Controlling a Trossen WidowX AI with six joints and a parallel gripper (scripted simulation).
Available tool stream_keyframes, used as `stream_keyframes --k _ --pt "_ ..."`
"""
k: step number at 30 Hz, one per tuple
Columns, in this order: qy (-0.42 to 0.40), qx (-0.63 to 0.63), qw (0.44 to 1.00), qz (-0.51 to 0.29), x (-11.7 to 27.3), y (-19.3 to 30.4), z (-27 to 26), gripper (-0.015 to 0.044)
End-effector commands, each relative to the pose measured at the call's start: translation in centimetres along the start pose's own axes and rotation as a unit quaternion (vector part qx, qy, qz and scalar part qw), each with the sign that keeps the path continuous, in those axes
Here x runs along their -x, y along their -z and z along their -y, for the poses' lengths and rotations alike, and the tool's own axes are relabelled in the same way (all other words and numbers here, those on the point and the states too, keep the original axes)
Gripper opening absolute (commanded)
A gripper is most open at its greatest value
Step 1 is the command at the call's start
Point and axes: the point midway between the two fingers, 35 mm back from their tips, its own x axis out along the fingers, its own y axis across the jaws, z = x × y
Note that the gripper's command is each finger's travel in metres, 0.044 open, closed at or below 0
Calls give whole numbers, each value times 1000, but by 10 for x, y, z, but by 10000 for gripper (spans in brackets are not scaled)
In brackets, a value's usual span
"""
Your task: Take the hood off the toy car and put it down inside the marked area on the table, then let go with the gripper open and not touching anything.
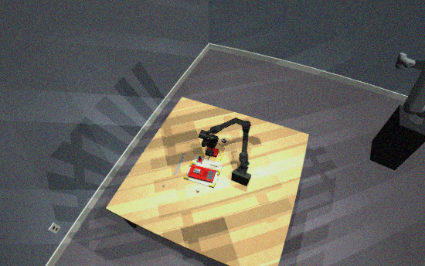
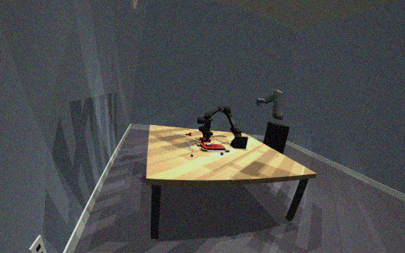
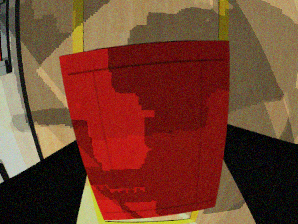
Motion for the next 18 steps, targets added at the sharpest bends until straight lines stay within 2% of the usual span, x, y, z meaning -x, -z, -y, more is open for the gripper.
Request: stream_keyframes --k 1,16,18 --pt "0 0 1000 0 0 0 0 26" --pt "0 0 1000 0 0 0 0 420" --pt "0 0 1000 0 8 -1 0 440"
